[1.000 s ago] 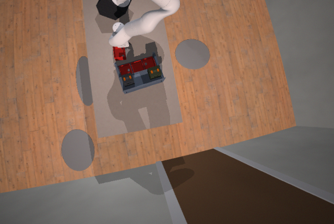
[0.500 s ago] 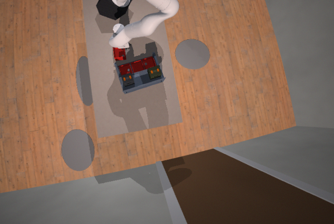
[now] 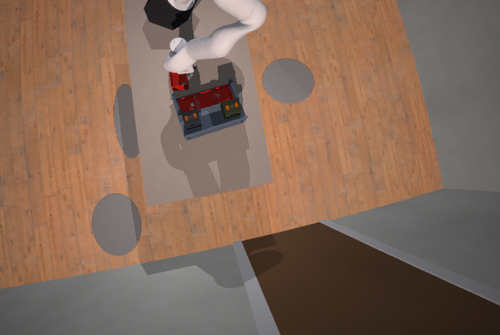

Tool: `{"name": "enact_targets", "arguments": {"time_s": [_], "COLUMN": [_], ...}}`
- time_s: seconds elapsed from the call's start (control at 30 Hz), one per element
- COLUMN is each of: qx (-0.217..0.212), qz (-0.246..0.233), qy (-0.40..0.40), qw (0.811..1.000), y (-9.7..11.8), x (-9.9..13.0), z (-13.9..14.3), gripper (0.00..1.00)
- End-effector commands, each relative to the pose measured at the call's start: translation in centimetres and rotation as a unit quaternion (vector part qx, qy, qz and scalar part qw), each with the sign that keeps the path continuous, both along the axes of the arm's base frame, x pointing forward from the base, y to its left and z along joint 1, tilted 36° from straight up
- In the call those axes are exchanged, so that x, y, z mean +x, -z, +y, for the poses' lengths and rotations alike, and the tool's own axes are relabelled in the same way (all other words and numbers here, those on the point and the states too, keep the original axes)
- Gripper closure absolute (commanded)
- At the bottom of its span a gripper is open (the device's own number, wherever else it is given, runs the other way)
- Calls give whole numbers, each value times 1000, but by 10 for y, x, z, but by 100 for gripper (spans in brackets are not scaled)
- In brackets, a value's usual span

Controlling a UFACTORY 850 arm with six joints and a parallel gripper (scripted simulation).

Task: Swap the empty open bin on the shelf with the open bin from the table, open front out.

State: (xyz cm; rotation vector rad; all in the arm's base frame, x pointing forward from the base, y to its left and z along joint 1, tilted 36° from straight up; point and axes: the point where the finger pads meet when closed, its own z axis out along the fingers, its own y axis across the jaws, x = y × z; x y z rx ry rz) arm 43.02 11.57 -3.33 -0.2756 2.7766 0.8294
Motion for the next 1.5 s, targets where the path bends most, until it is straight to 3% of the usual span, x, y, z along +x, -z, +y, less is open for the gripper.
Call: {"name": "enact_targets", "arguments": {"time_s": [0.0, 0.63, 0.67, 1.47], "qx": [0, 0, 0, 0], "qz": [-1, -1, -1, -1], "qy": [0, 0, 0, 0], "qw": [1000, 1000, 1000, 1000], "y": [3, 4, 4, 4], "x": [1, 1, 1, 1], "z": [2, 2, 2, 2], "gripper": [74, 74, 100, 100]}}
